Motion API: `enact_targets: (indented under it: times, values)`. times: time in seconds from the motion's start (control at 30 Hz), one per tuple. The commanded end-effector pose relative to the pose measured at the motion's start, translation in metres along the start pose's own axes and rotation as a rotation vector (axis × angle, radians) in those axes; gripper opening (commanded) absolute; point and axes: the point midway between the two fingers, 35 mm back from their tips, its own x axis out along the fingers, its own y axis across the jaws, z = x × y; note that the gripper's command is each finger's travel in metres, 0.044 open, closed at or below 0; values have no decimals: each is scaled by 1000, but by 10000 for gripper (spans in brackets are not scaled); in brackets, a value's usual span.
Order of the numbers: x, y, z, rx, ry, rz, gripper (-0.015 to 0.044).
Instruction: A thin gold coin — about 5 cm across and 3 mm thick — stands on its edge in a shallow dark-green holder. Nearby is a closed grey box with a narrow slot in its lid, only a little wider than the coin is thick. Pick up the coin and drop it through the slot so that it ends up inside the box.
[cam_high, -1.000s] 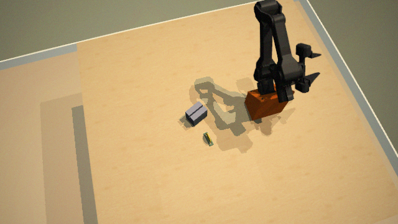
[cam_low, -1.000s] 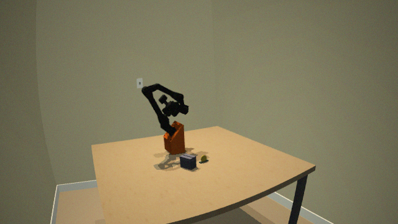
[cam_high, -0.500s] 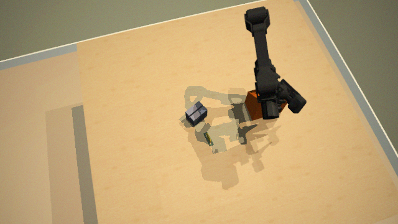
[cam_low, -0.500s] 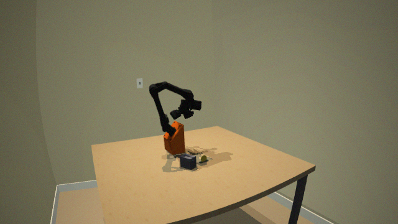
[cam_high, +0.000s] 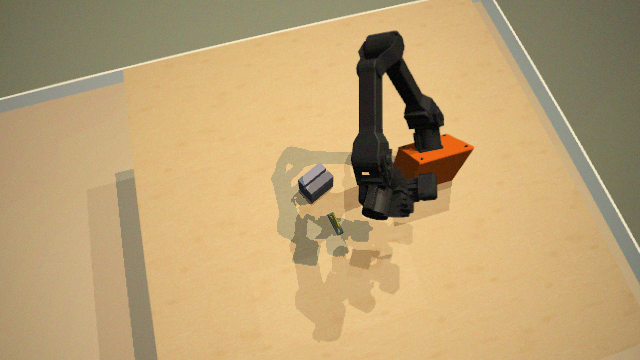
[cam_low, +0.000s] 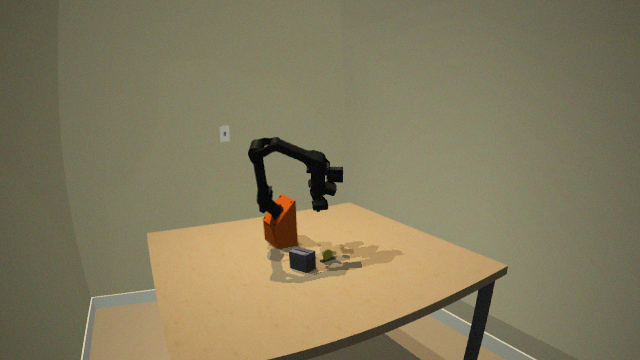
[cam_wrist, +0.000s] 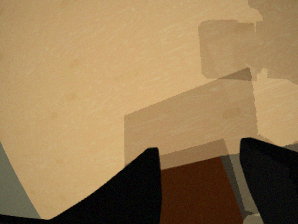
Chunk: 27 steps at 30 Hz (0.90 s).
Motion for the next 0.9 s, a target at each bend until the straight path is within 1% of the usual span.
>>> enact_targets:
  times: [0.0, 0.1, 0.2, 0.23, 0.5, 0.53, 0.63, 0.77, 0.87]
  values:
    - [-9, -73, 21, -235, -19, -199, 161]
    - [-14, -118, 25, -362, 24, -309, 161]
    - [-18, -162, 23, -476, 103, -406, 161]
    - [-18, -168, 19, -495, 120, -420, 161]
    - [-18, -174, 16, -511, 135, -432, 161]
    - [-16, -175, 16, -511, 135, -432, 161]
    - [11, -188, 14, -510, 136, -432, 161]
    - [15, -189, 13, -510, 137, -432, 161]
    - [26, -194, 12, -510, 137, -432, 161]
